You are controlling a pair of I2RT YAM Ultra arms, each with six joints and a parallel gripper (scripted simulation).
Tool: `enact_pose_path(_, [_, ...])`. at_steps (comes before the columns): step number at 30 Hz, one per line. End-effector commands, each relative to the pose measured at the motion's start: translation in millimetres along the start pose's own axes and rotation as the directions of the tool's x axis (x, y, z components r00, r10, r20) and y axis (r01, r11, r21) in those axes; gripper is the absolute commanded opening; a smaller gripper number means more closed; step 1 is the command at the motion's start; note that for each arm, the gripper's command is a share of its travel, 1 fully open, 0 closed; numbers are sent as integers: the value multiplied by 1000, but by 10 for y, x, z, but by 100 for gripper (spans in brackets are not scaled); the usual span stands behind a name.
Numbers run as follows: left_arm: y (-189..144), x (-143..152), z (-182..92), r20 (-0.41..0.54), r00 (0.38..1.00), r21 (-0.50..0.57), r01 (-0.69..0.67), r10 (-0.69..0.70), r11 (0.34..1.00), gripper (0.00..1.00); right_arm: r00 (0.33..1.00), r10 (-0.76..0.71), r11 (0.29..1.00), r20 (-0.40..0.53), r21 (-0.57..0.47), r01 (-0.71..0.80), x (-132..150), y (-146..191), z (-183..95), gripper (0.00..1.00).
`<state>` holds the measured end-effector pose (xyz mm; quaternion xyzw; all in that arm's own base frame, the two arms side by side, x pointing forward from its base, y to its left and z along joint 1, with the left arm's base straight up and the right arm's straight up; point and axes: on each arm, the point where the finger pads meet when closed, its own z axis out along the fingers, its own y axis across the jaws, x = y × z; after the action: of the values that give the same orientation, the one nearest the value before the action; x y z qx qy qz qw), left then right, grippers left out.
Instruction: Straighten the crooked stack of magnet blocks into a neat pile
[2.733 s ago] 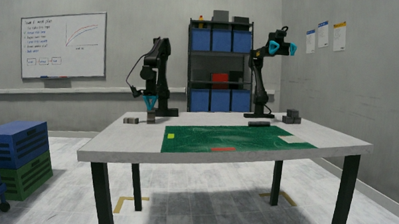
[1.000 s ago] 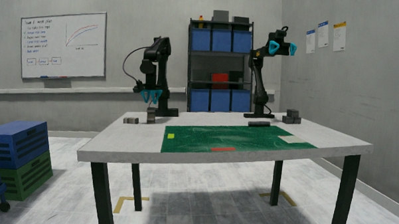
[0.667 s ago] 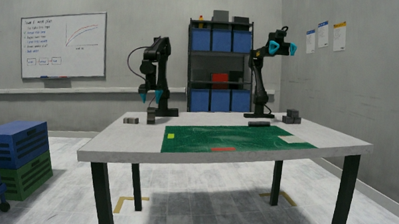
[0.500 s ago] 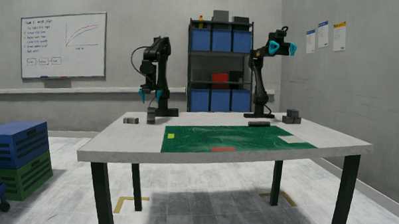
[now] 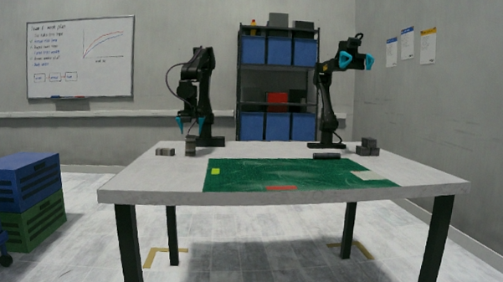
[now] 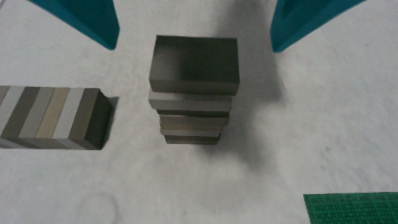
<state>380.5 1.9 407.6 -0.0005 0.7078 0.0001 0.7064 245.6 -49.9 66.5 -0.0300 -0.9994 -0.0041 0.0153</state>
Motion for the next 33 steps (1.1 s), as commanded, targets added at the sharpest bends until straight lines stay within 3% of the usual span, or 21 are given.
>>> enact_pose_path(1, [-20,-180,-89,27,1000,1,-8,8,1000,100,1000,11,1000,1,-14,-10,-37,18,125,77])
enact_pose_path(9, [-20,-180,-89,27,1000,1,-8,8,1000,100,1000,21,1000,17,-9,-21,-79,-19,354,77])
enact_pose_path(16, [-20,-180,-89,27,1000,1,-8,8,1000,100,996,16,1000,91,0,-16,-232,-22,78,77])
enact_pose_path(18, [-20,-180,-89,27,1000,1,-8,8,1000,100,999,22,1000,44,-6,-22,-160,-27,201,77])
enact_pose_path(33, [-20,-180,-89,27,1000,1,-8,8,1000,100,999,15,1000,50,-5,-14,-164,-46,185,77])
